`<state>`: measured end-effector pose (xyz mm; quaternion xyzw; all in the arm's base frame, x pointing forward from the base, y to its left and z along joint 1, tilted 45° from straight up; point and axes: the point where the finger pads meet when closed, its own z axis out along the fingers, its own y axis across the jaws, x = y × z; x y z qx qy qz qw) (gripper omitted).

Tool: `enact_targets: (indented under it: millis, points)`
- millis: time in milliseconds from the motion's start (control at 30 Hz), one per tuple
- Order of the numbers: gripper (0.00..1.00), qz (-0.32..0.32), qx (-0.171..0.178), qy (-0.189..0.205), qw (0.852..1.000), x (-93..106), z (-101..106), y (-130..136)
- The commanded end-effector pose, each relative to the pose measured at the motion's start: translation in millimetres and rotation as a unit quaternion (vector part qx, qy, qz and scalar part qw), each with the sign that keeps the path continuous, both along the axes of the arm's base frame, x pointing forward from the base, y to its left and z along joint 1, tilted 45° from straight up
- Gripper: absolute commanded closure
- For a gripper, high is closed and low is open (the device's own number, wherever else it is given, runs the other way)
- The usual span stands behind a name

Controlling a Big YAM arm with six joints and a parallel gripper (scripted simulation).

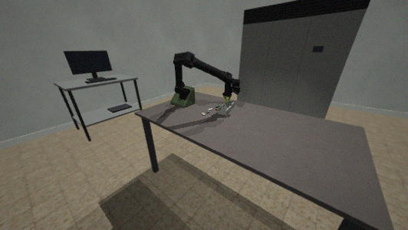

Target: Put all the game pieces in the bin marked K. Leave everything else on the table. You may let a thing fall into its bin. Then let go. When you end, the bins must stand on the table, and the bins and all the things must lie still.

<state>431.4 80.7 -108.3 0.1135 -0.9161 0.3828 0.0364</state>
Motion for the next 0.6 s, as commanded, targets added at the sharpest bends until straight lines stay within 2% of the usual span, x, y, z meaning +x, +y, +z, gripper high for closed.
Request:
enact_targets:
  millis: [0, 67, 100, 200, 400, 467, 567]
  points:
    - [0.92, 0.002, 0.0, 0.001, 1.0, 2.3, -10.2, -7.4]
    - [0.92, 0.002, 0.0, 0.001, 1.0, 2.3, -10.2, -7.4]
    - [0.92, 0.021, 0.001, 0.002, 1.0, -0.9, -12.2, 7.8]
    - [0.92, 0.002, 0.0, 0.001, 1.0, 2.3, -17.6, -15.1]
    - [0.92, 0.001, 0.0, 0.002, 1.0, 2.2, -29.0, -26.6]
    - [0.92, 0.01, 0.0, 0.002, 1.0, 1.3, -32.7, -22.7]
    - [0.92, 0.001, 0.0, 0.002, 1.0, 2.2, -38.4, -36.1]
